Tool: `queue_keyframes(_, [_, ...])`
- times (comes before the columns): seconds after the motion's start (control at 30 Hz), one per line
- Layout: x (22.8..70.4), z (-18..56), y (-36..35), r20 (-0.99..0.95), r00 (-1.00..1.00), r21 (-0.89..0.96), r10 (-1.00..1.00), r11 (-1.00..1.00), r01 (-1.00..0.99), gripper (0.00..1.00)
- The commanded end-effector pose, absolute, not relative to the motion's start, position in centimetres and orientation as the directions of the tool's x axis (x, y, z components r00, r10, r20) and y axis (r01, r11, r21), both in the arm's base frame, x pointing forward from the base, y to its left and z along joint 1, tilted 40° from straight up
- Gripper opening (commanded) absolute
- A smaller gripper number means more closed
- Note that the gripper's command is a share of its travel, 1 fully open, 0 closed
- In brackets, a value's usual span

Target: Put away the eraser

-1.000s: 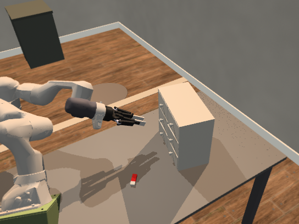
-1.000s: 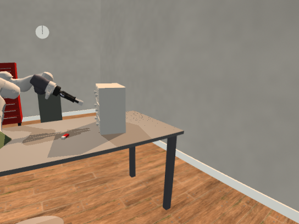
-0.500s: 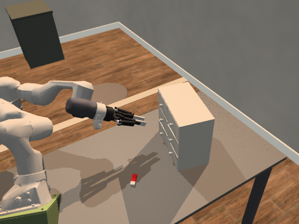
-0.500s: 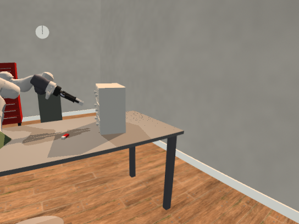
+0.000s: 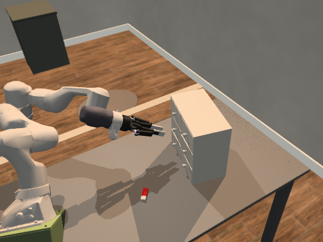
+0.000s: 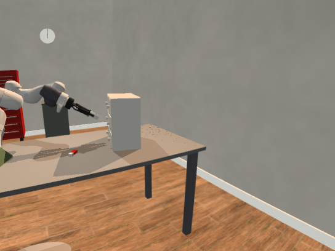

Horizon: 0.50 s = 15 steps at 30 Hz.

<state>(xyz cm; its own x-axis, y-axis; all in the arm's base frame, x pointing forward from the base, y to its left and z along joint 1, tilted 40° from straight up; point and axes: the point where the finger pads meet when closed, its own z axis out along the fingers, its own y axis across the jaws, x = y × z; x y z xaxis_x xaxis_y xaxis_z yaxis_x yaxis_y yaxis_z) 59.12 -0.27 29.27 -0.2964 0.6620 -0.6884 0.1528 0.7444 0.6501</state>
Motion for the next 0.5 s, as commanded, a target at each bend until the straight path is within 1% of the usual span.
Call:
queue_keyframes(0.0, [60.1, 29.2, -0.1, -0.695, -0.298, 0.645, 0.654, 0.751, 0.142, 0.20])
queue_keyframes(0.23, [61.6, 29.0, -0.2, -0.695, -0.298, 0.645, 0.654, 0.751, 0.142, 0.20])
queue_keyframes(0.47, [61.9, 28.9, -0.2, -0.695, -0.298, 0.645, 0.654, 0.751, 0.142, 0.20])
